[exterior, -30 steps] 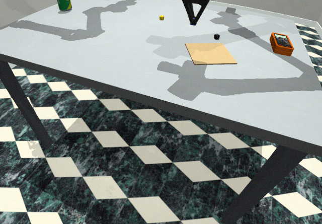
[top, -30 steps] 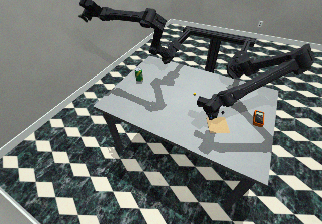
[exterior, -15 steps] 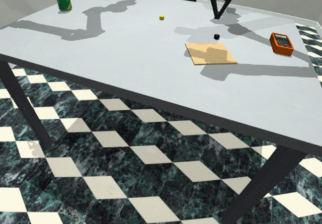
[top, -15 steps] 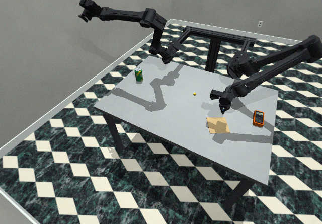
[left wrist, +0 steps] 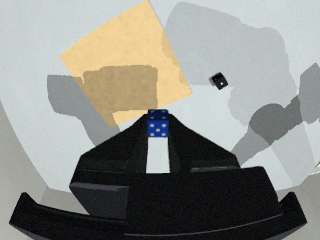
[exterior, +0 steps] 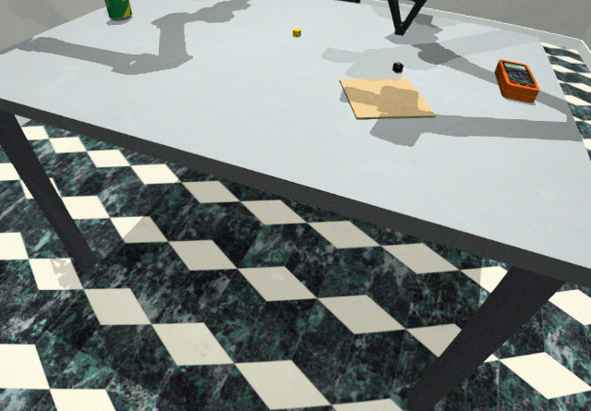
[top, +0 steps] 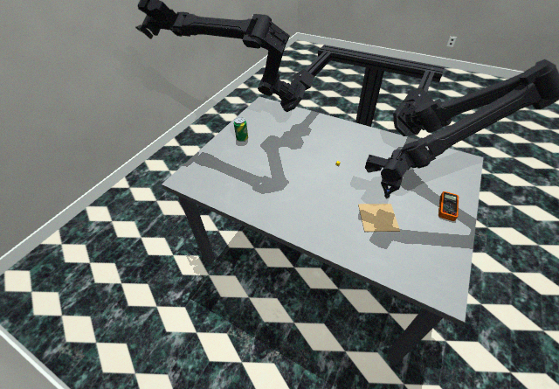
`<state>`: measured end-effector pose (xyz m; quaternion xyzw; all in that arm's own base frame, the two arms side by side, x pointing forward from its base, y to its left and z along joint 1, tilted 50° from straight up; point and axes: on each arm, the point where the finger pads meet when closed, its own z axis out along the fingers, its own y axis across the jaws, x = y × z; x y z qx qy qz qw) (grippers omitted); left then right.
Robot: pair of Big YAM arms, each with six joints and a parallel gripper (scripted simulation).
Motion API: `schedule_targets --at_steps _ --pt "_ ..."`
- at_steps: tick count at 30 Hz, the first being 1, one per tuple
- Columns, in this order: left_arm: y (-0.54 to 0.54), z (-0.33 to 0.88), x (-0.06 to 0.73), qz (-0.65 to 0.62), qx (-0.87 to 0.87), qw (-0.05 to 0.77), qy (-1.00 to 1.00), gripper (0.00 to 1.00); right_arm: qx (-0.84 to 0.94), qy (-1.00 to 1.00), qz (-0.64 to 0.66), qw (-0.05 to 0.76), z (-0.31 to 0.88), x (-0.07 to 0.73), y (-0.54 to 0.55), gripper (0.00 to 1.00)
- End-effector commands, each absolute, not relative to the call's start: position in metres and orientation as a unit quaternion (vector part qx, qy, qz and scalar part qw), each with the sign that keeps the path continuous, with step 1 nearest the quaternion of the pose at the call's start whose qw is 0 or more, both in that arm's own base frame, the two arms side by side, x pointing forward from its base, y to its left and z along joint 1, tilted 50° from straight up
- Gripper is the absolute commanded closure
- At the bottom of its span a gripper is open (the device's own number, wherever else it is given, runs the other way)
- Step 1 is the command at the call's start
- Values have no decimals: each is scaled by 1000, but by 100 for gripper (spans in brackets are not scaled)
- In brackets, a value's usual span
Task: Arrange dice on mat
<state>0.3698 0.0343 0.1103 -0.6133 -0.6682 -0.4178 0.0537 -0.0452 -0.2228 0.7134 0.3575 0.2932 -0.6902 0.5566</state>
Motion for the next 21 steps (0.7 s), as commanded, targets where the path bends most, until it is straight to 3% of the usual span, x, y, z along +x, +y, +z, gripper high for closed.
schedule_targets --at_steps 1,21 --pt "36 110 369 -415 -615 58 -668 89 339 272 -703 564 746 -44 -196 0" --pt "68 75 388 -414 -615 61 -668 89 339 272 -703 564 746 -44 -196 0"
